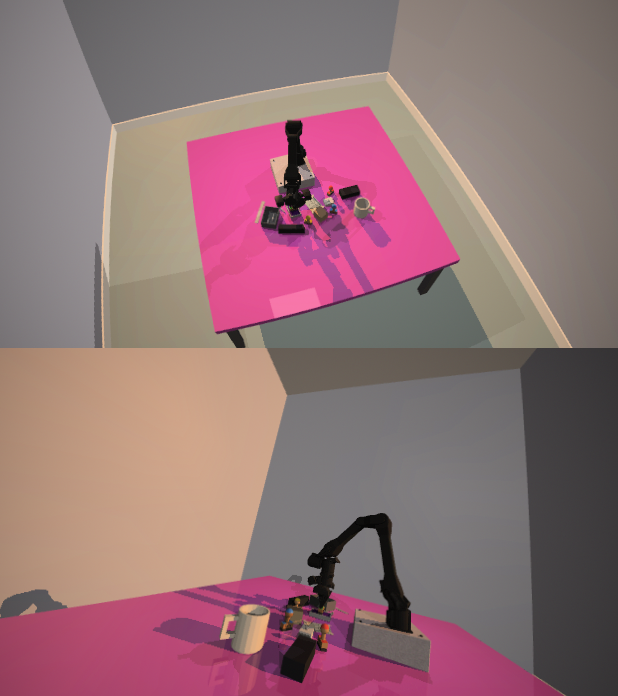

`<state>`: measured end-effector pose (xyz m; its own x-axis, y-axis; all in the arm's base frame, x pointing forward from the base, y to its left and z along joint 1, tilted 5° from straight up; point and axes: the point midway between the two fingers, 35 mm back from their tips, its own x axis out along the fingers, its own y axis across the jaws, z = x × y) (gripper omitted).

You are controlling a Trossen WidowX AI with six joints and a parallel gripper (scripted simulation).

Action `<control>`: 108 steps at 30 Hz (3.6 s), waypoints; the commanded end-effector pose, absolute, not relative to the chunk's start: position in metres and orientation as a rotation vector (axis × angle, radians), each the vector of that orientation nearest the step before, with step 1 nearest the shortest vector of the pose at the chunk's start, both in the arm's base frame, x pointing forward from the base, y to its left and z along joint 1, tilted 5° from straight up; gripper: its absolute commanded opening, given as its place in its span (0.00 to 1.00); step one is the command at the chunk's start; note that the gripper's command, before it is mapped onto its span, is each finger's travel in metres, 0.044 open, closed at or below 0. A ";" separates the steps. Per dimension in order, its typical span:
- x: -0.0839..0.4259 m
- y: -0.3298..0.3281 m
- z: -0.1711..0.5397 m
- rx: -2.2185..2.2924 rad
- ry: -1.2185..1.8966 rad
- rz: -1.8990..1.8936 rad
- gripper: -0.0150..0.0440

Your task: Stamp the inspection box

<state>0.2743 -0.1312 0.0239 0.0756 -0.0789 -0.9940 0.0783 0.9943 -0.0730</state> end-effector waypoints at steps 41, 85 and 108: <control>0.274 -0.131 0.030 -0.004 1.488 -0.119 0.25; 0.272 -0.122 0.081 0.026 1.486 -0.144 0.25; 0.281 -0.048 0.076 0.470 1.415 -0.536 0.25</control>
